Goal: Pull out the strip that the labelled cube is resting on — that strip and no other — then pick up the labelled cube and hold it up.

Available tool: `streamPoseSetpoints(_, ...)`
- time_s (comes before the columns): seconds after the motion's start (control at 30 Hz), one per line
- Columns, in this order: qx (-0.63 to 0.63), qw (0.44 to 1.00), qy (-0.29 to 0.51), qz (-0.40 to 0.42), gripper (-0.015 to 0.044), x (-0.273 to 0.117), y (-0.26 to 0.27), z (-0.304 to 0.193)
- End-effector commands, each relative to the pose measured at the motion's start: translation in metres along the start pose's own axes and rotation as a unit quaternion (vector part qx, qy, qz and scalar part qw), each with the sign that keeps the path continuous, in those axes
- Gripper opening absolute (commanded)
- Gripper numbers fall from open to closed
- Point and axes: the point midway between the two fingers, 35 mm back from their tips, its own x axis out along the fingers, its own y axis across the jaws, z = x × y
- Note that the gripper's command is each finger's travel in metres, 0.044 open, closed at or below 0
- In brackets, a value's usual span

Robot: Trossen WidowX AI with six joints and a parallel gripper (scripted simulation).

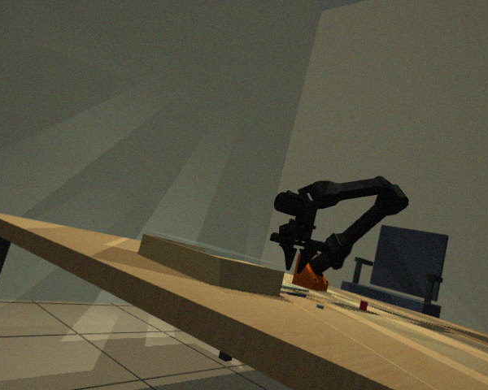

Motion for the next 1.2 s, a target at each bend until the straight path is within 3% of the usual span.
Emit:
streamPoseSetpoints(0.0, -0.006, 1.000, 0.001, -0.002, 0.0262, -0.002, -0.001, 0.015)
streamPoseSetpoints(0.23, -0.007, 1.000, 0.000, -0.002, 0.0440, -0.005, -0.004, 0.044)
streamPoseSetpoints(1.17, -0.009, 1.000, -0.002, -0.003, 0.0440, -0.020, -0.009, 0.159)
